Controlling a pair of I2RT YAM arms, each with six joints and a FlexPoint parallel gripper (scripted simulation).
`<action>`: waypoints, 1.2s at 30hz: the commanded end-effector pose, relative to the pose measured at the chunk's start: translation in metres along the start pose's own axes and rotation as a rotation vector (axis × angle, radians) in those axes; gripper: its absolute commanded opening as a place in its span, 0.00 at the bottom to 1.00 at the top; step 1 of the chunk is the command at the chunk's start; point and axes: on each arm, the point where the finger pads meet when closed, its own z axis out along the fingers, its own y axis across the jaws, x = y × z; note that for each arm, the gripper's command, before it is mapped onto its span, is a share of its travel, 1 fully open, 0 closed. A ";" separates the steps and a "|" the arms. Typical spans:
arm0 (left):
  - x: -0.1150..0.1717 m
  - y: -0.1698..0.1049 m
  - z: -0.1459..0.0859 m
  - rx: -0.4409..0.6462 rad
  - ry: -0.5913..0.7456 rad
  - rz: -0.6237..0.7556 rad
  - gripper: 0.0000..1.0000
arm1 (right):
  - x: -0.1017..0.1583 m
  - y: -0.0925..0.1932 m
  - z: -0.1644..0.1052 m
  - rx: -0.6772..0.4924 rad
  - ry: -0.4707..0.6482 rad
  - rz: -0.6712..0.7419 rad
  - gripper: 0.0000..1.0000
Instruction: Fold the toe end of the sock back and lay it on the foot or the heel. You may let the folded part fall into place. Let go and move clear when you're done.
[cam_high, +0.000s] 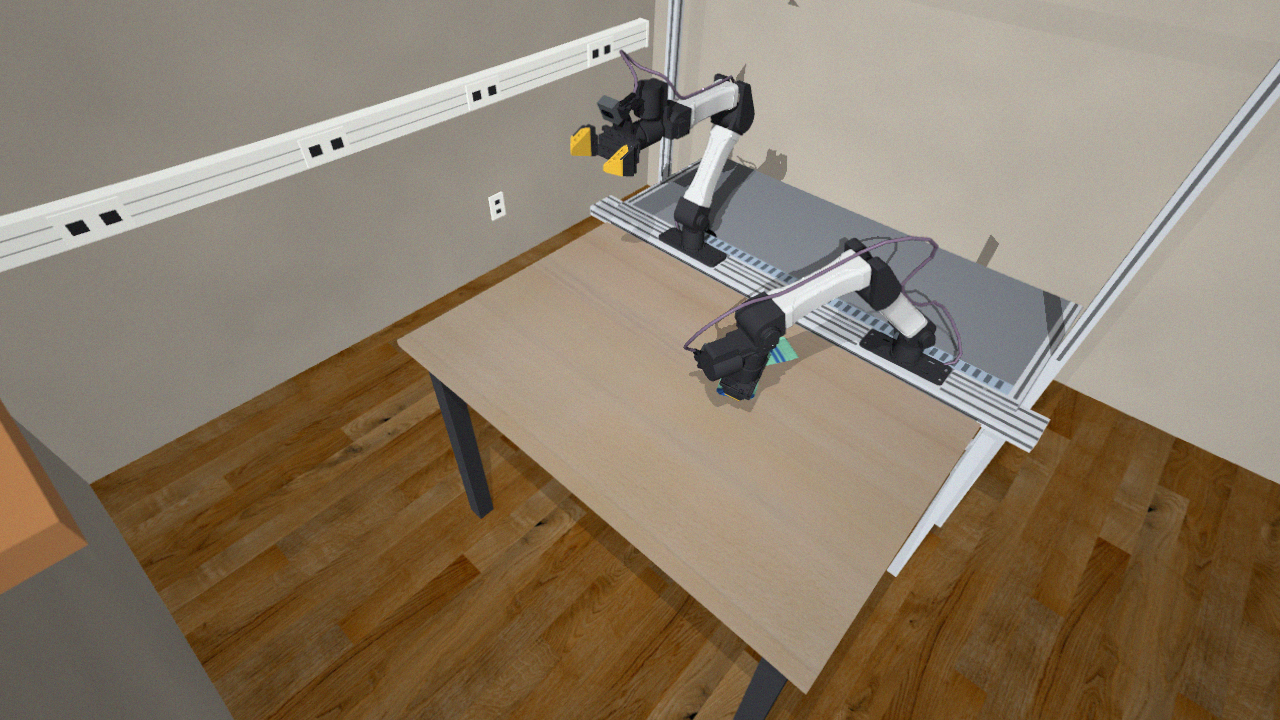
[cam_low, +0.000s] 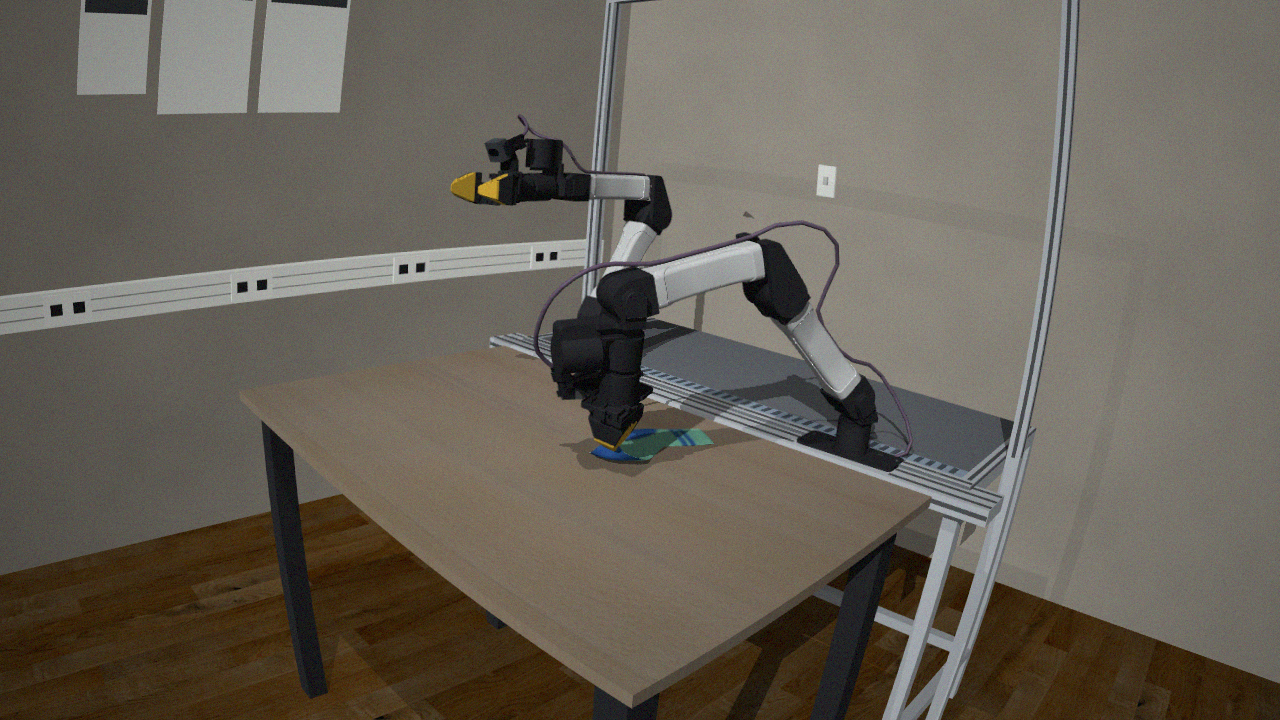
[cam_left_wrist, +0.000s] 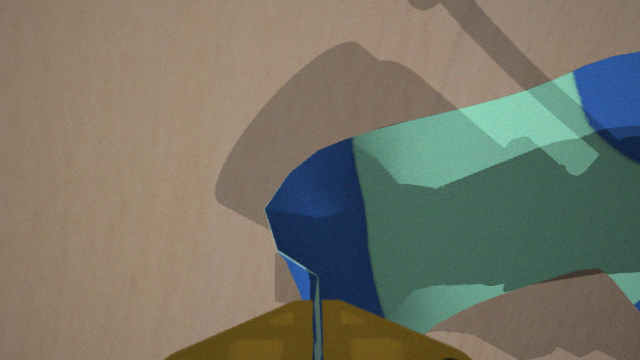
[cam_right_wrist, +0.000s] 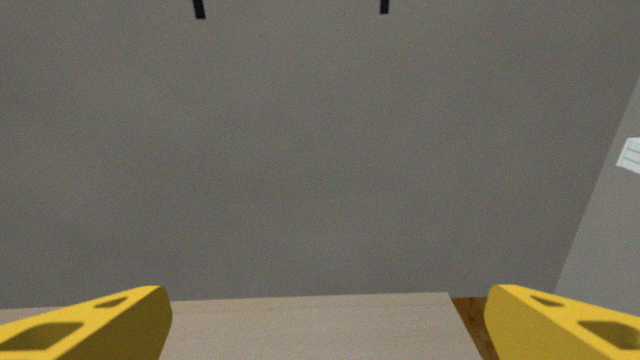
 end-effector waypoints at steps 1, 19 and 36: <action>-0.004 -0.003 -0.014 -0.032 -0.029 0.031 0.05 | -0.007 0.001 -0.002 -0.003 -0.019 -0.002 1.00; 0.024 0.005 -0.019 -0.035 -0.030 0.033 0.05 | -0.007 0.001 -0.002 -0.003 -0.019 -0.002 1.00; 0.049 0.011 -0.023 -0.025 -0.014 0.015 0.05 | -0.007 0.001 -0.002 -0.003 -0.019 -0.002 1.00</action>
